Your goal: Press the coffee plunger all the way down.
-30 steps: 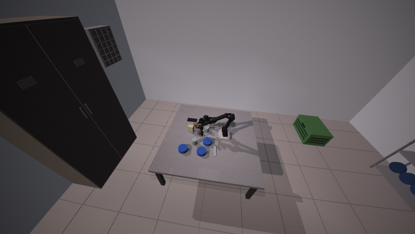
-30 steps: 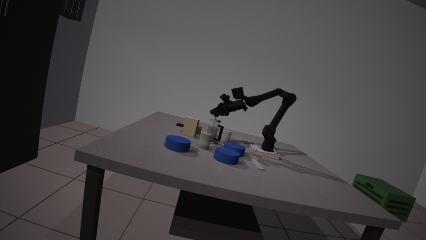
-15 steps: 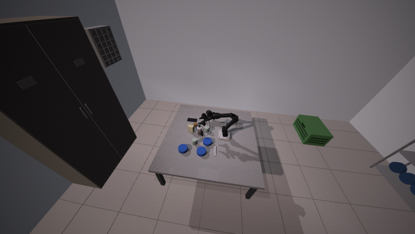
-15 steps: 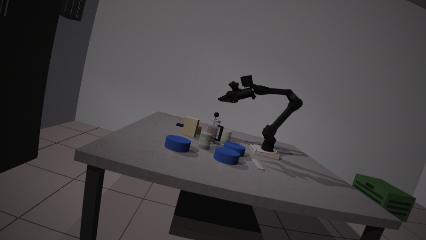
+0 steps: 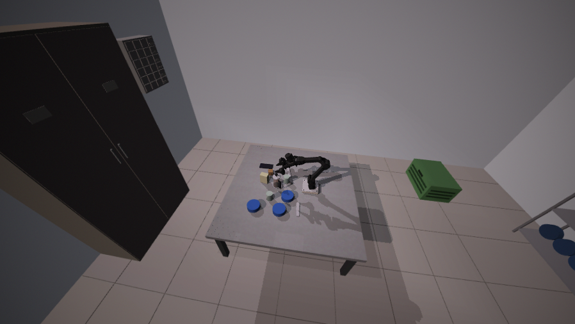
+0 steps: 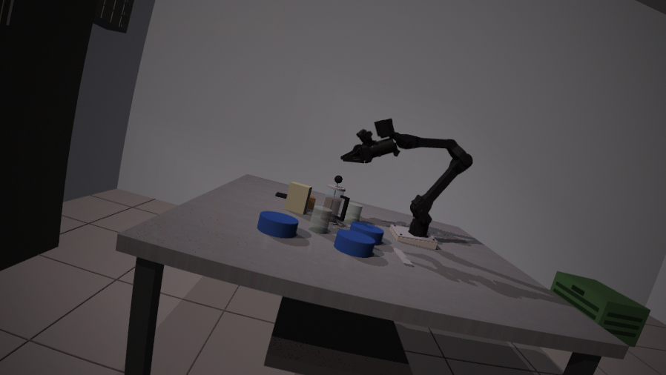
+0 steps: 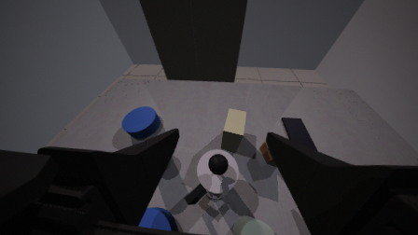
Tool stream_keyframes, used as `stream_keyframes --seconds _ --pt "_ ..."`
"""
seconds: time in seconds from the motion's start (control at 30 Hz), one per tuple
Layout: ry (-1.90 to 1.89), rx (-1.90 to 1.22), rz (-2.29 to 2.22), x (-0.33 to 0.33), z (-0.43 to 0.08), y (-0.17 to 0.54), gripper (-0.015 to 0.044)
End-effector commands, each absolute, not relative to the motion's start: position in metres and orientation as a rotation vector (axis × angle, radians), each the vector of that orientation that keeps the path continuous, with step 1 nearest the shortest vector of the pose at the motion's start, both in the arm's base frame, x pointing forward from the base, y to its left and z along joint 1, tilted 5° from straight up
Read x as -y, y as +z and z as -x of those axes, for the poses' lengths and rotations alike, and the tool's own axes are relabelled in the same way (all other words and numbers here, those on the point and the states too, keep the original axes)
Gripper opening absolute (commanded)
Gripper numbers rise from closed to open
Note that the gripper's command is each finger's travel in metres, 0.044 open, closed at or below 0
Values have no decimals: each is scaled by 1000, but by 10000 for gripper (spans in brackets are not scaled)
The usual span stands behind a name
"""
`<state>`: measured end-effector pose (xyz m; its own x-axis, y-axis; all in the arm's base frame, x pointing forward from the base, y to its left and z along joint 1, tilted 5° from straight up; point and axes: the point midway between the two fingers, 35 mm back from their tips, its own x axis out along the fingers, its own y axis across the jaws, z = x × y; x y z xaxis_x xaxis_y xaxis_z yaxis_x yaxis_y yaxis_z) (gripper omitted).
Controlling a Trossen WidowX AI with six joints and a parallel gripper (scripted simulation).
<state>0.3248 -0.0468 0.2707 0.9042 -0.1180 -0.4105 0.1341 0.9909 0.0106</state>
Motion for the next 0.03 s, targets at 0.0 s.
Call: stream_keyframes --seconds 0.0 --pt "-126 -422 -40 46 -325 271 440"
